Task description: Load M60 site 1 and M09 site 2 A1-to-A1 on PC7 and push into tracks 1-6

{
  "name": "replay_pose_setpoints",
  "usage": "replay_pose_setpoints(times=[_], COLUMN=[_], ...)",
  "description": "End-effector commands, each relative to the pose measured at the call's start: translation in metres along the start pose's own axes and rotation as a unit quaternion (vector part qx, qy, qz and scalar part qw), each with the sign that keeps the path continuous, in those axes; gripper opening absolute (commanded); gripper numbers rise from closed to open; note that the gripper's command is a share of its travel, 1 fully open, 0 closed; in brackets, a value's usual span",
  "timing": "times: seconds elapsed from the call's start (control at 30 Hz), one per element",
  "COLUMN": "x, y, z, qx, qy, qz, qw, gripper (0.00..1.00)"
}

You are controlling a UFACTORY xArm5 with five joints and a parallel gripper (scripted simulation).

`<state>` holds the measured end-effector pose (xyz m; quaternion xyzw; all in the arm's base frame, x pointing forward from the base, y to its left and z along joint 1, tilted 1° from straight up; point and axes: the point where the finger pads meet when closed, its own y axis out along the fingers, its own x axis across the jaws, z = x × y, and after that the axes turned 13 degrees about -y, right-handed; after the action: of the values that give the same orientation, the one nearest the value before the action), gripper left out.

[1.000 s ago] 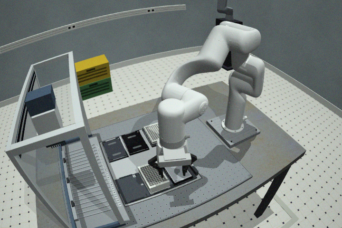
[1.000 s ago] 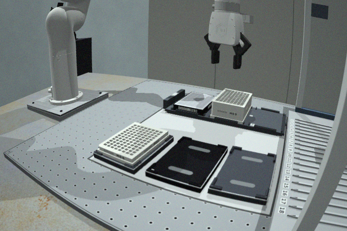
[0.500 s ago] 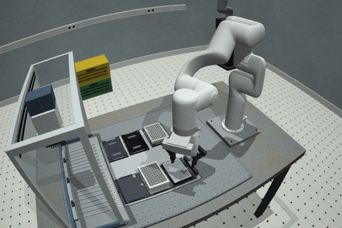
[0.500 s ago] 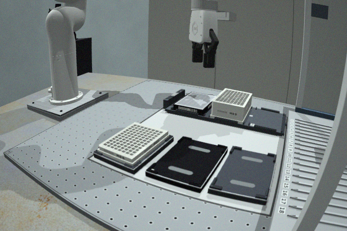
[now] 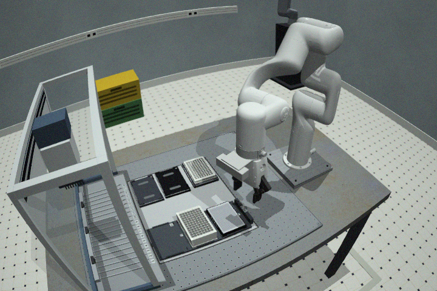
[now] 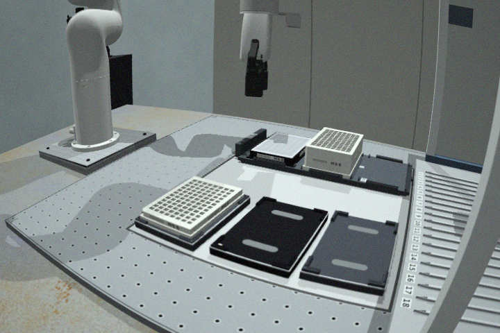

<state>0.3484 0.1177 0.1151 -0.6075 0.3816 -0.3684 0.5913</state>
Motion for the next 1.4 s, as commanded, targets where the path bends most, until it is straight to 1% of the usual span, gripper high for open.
replay_pose_setpoints(times=[0.0, 0.1, 0.2, 0.67, 1.37], x=[-0.001, -0.001, -0.001, -0.001, -0.002], y=[-0.003, -0.003, -0.003, -0.003, 0.029], z=[-0.015, -0.029, -0.029, -0.029, -0.029], qx=[0.009, 0.009, 0.008, 0.008, 0.008], qy=[0.055, 0.105, 0.155, 0.157, 0.157], qz=[0.008, 0.008, 0.009, 0.009, 0.009], qw=[0.998, 0.994, 0.988, 0.988, 0.988], gripper=[0.81, 0.81, 0.81, 0.81, 0.81])
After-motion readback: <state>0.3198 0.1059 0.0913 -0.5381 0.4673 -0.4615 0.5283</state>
